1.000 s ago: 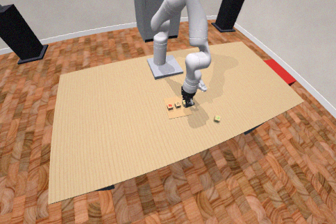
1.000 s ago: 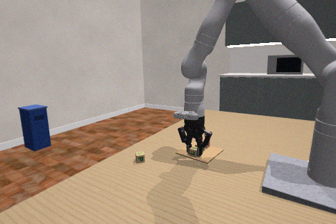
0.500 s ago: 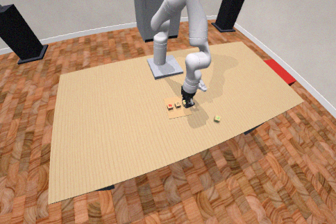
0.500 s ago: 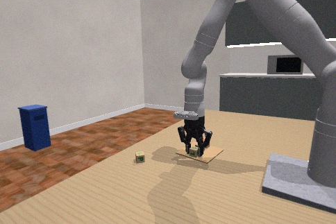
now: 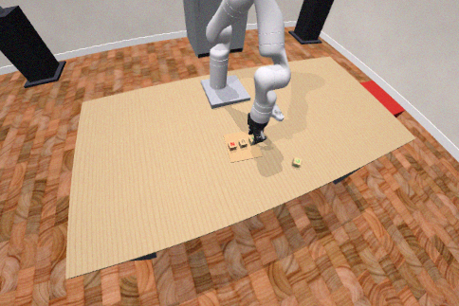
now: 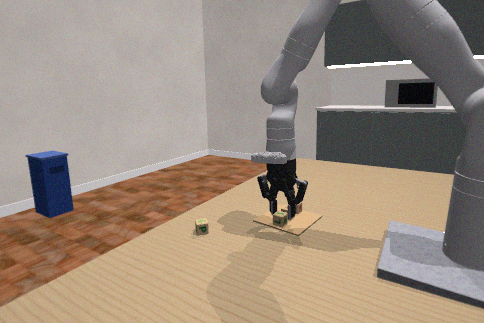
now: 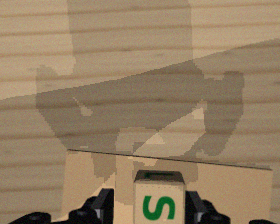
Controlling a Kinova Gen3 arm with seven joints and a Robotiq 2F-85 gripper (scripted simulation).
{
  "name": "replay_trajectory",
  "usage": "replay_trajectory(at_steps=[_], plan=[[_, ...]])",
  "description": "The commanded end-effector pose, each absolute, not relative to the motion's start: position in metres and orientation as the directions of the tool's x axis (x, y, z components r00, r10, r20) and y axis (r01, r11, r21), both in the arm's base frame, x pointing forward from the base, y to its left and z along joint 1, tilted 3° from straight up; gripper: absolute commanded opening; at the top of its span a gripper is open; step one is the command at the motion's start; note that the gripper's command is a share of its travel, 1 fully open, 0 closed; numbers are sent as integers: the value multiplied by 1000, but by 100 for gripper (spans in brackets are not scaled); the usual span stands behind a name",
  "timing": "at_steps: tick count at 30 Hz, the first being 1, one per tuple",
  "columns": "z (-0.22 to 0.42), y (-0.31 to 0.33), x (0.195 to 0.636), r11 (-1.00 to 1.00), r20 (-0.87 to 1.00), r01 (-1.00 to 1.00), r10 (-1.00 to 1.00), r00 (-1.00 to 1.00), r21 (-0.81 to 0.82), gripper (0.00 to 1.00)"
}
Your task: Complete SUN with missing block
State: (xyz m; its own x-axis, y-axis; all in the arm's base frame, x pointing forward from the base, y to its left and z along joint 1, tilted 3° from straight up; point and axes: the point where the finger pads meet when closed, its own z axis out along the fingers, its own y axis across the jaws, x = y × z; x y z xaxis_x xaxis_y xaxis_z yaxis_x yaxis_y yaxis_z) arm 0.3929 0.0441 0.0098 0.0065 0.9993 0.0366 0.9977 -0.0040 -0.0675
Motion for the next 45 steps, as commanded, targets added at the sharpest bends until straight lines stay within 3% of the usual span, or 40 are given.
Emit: replay_trajectory(at_steps=[1, 19, 20, 45], plan=[[30, 45, 400, -3, 40, 999, 999, 5, -44, 46], [79, 43, 403, -3, 40, 999, 999, 5, -44, 46], [79, 43, 403, -3, 40, 999, 999, 5, -44, 100], [80, 43, 403, -3, 40, 999, 999, 5, -44, 100]])
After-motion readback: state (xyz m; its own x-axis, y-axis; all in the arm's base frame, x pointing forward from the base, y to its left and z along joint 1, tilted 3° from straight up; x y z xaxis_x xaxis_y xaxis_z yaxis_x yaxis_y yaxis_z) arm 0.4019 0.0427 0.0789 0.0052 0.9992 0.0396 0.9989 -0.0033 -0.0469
